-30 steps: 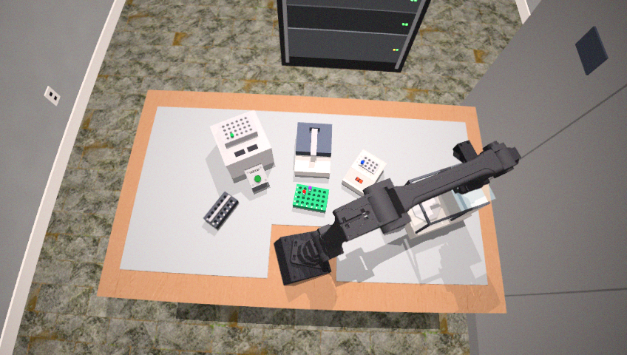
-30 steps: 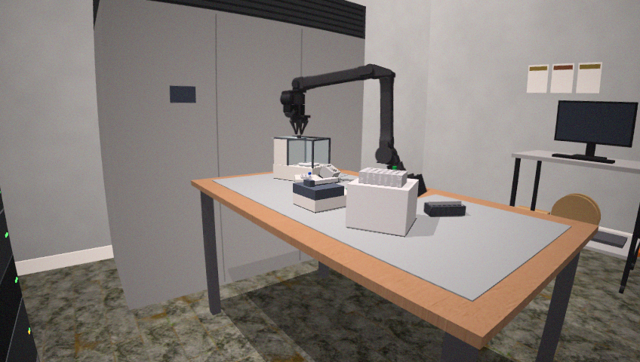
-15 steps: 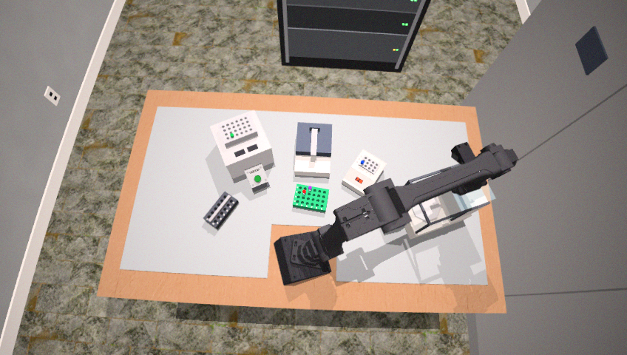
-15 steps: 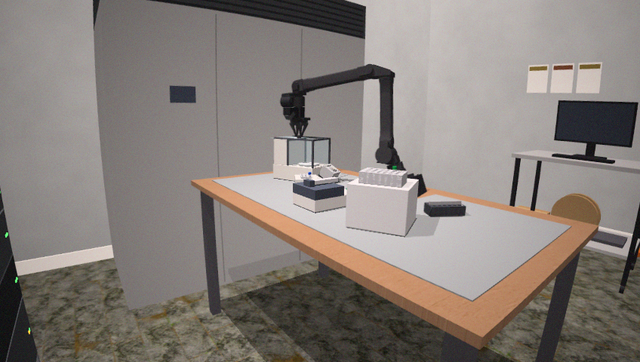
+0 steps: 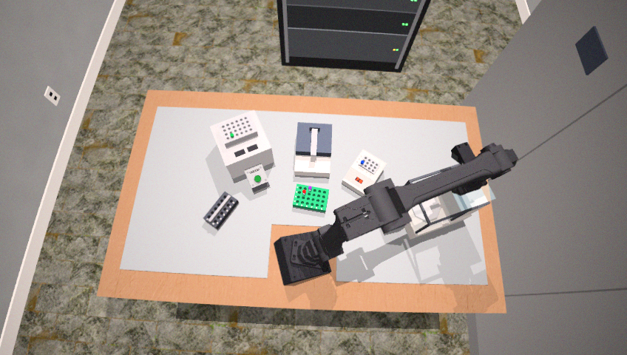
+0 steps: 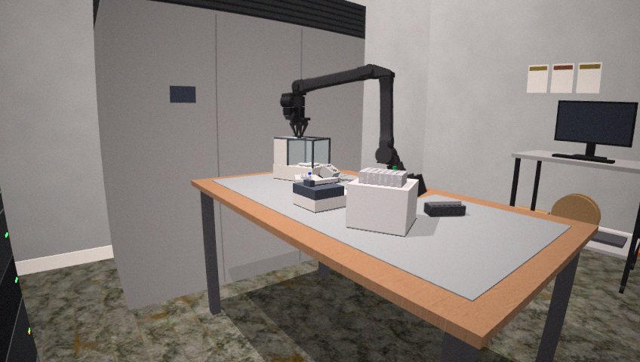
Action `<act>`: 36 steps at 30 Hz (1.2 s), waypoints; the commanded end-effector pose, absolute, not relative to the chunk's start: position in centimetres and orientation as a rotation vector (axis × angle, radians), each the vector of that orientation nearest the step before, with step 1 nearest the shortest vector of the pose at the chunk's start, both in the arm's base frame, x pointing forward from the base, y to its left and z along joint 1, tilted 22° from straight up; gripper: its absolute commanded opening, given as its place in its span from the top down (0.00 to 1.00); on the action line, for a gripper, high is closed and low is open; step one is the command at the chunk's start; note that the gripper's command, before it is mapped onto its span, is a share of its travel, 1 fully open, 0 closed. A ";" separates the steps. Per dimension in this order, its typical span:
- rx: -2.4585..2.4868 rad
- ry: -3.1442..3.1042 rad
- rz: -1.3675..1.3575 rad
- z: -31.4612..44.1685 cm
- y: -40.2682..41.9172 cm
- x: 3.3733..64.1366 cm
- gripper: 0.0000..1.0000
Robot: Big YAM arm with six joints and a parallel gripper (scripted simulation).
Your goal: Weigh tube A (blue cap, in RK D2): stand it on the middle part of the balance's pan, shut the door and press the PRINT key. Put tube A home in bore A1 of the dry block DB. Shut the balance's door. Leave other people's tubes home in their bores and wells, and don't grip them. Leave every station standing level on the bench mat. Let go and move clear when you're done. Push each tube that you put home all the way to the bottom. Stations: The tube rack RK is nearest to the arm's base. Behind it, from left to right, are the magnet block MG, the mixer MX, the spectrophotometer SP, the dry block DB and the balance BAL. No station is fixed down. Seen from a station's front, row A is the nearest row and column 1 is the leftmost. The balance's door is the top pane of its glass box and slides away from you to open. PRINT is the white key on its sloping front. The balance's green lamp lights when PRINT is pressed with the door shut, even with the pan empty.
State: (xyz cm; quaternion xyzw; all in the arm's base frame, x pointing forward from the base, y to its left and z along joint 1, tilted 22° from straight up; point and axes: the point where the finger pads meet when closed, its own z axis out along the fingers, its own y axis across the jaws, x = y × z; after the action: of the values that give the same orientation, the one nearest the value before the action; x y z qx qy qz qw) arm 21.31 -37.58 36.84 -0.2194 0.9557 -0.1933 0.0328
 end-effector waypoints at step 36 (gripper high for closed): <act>-0.675 2.927 -0.633 37.7 -38.3 21.3 0.94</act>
State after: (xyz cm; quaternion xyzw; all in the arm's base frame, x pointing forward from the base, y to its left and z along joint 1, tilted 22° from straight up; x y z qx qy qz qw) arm 21.23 -37.42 36.75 -0.2199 0.9565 -0.1894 0.0318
